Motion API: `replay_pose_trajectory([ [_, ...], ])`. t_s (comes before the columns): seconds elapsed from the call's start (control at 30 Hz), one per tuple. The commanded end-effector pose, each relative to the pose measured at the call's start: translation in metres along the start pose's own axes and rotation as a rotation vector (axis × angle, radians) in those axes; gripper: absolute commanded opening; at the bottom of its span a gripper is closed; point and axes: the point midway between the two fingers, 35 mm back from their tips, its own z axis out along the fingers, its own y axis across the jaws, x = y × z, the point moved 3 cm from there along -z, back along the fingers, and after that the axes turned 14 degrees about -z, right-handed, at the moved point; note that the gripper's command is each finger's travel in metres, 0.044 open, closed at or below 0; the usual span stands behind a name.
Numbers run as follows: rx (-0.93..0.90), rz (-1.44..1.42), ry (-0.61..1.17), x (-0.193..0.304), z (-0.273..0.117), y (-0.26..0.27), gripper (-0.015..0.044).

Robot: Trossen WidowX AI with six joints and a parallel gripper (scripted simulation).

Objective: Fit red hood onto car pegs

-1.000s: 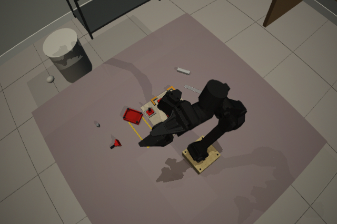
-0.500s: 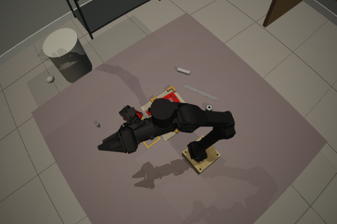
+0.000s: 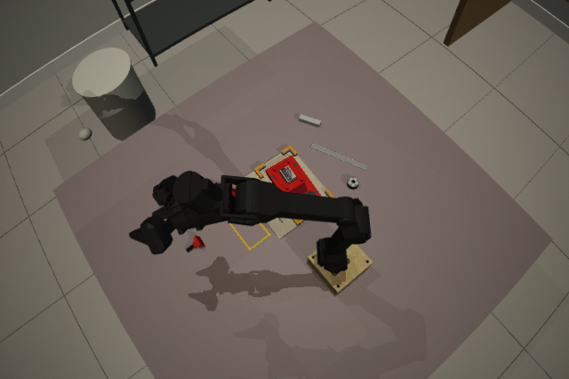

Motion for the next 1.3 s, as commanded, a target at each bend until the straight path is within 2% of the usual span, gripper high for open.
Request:
replay_pose_trajectory([
  [0.0, 0.114, -0.05, 0.054, 0.005, 0.028, -0.036, 0.044],
  [0.27, 0.294, -0.116, 0.199, 0.02, 0.071, -0.108, 0.044],
  [0.63, 0.459, -0.255, 0.463, 0.053, 0.104, -0.21, 0.044],
  [0.97, 0.529, -0.327, 0.783, 0.097, 0.11, -0.306, 0.044],
  [1.27, 0.489, -0.341, 1.098, 0.147, 0.094, -0.387, 0.044],
])
